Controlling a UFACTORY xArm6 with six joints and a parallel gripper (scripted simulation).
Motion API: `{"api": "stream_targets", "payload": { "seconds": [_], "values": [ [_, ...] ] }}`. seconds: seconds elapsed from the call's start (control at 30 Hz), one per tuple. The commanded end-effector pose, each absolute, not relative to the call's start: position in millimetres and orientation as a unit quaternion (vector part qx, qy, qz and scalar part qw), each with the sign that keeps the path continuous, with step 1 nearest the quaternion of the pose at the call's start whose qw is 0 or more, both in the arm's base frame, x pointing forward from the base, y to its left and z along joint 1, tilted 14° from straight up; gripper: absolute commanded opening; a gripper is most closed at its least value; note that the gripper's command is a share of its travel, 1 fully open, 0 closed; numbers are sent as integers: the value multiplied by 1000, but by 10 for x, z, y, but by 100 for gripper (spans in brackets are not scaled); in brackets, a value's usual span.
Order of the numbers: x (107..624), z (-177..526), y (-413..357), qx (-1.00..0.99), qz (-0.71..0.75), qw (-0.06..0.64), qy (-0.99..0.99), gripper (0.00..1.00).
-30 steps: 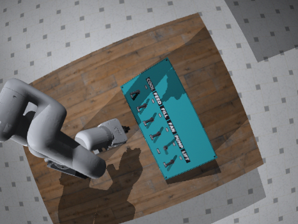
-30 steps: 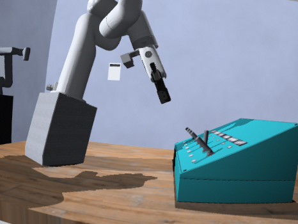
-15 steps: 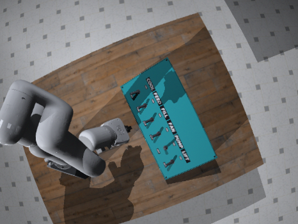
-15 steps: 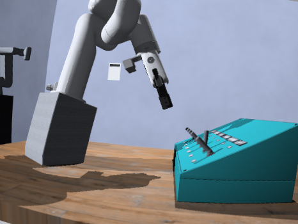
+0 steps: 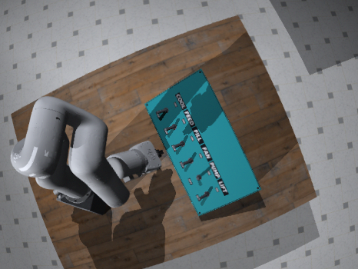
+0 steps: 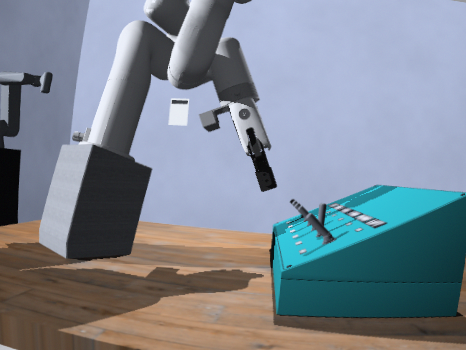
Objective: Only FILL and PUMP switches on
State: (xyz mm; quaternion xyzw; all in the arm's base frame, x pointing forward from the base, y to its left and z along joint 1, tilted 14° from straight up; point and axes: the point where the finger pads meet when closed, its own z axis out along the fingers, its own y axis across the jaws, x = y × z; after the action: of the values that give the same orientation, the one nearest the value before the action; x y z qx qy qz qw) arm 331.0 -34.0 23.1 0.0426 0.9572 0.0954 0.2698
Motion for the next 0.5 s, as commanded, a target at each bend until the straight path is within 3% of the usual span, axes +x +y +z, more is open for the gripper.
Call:
{"api": "stream_targets", "payload": {
  "seconds": [0.0,0.47],
  "values": [
    [3408,130,-318,45,88,284,954,0],
    [3637,-212,-258,45,88,284,954,0]
  ]
}}
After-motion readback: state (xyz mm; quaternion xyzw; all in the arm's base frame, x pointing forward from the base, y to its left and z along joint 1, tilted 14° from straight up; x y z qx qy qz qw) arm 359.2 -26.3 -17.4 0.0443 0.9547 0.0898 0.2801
